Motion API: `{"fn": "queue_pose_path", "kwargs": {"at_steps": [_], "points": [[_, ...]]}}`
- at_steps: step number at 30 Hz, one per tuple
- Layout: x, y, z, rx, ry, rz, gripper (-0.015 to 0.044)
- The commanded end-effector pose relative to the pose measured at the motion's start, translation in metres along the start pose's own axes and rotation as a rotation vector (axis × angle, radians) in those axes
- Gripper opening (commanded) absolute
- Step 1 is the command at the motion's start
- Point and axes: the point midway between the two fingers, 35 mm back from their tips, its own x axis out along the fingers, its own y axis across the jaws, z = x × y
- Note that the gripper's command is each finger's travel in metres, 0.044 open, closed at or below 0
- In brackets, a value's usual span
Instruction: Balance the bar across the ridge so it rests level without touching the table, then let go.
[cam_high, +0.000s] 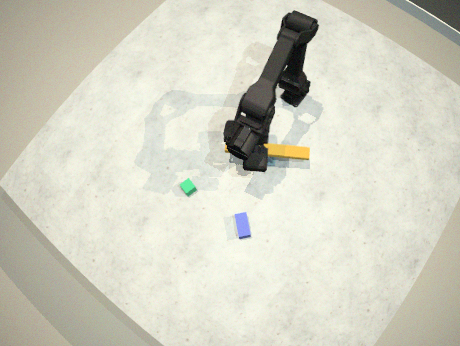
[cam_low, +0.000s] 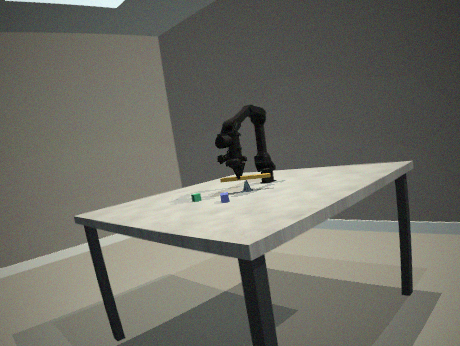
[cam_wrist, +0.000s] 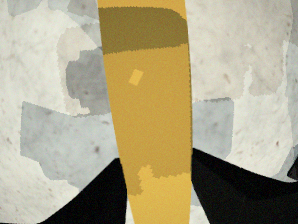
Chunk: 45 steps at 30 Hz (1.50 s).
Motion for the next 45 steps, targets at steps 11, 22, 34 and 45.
{"fn": "queue_pose_path", "kwargs": {"at_steps": [11,22,34,45], "points": [[0.0010,0.0004,-0.0003,0.004,0.002,0.003,0.0000],[0.0019,0.0004,-0.0004,0.004,0.002,0.003,0.0000],[0.0029,0.0004,-0.0004,0.004,0.002,0.003,0.0000],[0.0039,0.0004,-0.0004,0.004,0.002,0.003,0.0000]]}}
